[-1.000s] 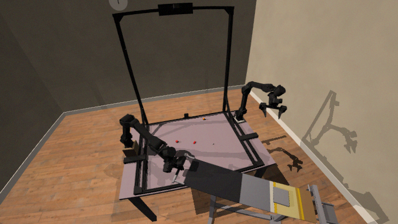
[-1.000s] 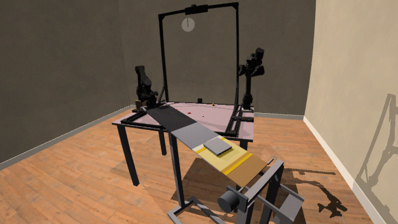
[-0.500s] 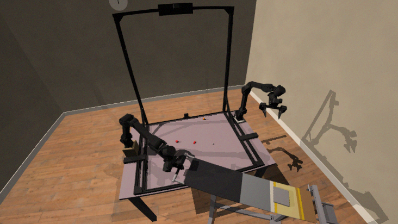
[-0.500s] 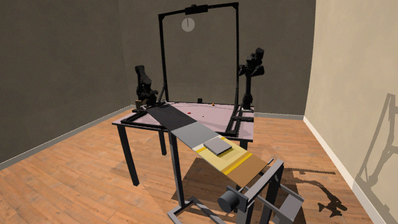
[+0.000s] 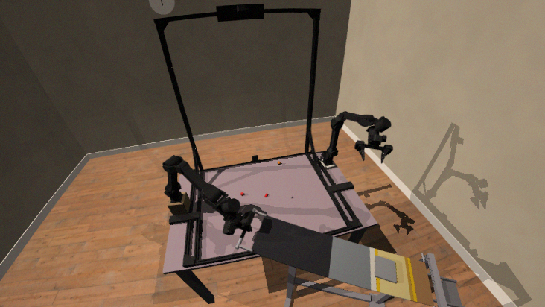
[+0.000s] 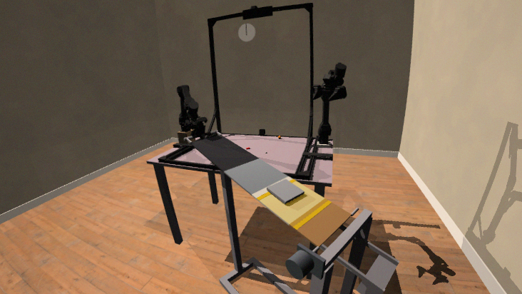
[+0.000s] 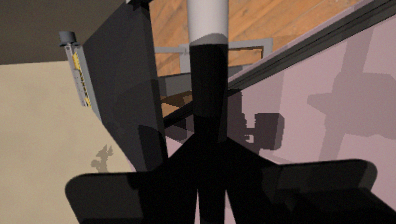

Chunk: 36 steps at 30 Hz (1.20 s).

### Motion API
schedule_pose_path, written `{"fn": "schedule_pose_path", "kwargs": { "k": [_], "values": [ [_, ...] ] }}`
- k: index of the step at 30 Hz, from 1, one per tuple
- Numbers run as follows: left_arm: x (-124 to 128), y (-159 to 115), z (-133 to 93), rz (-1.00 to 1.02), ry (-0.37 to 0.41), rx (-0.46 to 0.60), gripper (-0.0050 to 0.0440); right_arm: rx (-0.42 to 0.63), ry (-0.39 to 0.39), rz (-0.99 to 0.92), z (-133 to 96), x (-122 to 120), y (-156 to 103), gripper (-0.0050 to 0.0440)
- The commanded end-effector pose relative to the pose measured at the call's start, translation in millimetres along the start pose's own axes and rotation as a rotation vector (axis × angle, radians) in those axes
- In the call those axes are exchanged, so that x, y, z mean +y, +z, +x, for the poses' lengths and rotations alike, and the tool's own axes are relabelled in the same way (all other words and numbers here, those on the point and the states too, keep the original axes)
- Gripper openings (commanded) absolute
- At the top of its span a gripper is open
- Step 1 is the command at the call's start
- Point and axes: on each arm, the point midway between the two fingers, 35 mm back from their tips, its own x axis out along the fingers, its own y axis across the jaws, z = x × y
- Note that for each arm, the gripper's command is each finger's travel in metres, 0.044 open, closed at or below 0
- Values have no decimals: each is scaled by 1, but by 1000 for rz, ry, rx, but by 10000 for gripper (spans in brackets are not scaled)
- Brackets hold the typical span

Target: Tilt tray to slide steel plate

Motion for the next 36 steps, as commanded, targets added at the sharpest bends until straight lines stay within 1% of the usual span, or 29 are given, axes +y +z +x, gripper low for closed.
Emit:
{"fn": "schedule_pose_path", "kwargs": {
  "k": [1,23,26,27,28,36],
  "values": [
    [0,0,0,4,0,-2,440,-3,63,-2,-17,25,1,0],
    [0,0,0,4,0,-2,440,-3,90,-2,-27,37,1,0],
    [0,0,0,4,0,-2,440,-3,93,-2,-15,22,1,0],
    [0,0,0,4,0,-2,440,-3,84,-2,2,1,1,0],
    [0,0,0,4,0,-2,440,-3,60,-2,4,-1,1,0],
    [0,0,0,4,0,-2,440,-3,18,-2,12,-11,1,0]
  ]
}}
